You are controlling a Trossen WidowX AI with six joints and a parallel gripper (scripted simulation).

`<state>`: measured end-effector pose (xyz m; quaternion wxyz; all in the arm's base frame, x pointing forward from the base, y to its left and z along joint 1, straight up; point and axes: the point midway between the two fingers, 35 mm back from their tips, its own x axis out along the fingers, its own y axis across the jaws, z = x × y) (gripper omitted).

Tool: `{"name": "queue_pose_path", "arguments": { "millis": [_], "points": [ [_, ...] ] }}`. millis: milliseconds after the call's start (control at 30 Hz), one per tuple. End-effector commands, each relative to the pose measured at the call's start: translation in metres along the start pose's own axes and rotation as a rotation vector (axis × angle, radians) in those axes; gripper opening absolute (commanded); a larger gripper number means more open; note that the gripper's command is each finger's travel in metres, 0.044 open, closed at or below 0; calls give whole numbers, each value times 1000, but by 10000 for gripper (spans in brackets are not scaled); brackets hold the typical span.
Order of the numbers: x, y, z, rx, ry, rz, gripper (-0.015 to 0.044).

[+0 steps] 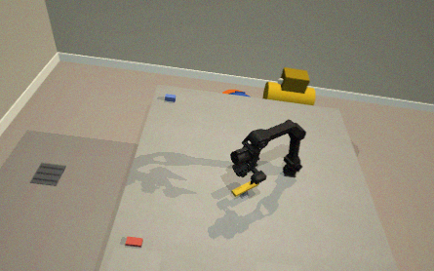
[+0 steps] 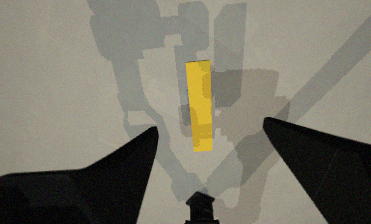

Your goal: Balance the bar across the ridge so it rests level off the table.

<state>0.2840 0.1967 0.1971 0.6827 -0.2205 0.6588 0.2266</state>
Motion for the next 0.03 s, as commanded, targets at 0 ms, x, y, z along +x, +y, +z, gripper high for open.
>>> {"name": "queue_pose_path", "arguments": {
  "millis": [0],
  "points": [
    [0,0,0,0,2,1,440]
  ]
}}
